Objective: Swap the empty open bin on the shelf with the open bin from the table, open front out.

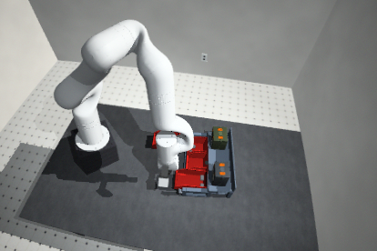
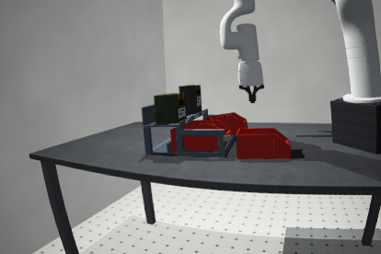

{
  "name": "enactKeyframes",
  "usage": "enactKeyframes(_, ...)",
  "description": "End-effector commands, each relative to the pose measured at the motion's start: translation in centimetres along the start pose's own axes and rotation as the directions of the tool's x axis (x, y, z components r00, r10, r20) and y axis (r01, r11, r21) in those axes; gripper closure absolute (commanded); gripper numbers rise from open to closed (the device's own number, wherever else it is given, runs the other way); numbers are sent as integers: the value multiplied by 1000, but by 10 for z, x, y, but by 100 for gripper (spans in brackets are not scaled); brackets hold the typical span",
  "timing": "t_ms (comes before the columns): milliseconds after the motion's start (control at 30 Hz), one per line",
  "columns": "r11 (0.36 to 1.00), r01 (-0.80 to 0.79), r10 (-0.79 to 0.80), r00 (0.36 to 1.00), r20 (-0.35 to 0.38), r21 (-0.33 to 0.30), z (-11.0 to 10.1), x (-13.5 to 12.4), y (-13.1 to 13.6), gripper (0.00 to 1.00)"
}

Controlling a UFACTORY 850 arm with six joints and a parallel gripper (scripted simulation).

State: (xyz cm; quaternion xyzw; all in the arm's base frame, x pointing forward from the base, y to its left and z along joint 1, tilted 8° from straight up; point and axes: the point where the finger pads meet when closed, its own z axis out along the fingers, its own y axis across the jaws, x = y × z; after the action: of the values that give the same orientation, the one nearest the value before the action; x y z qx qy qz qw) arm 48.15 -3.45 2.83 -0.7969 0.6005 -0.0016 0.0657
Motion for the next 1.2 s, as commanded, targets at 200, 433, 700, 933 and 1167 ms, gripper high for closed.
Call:
enactKeyframes(200,1000,1,-1,1000,2,12,0,0,-1,100)
enactKeyframes(433,1000,1,-1,1000,3,12,0,0,-1,100)
enactKeyframes(700,1000,1,-1,1000,3,14,7,0,-1,100)
enactKeyframes(933,1000,1,-1,1000,3,14,17,0,-1,100)
enactKeyframes(1167,1000,1,-1,1000,3,14,36,0,-1,100)
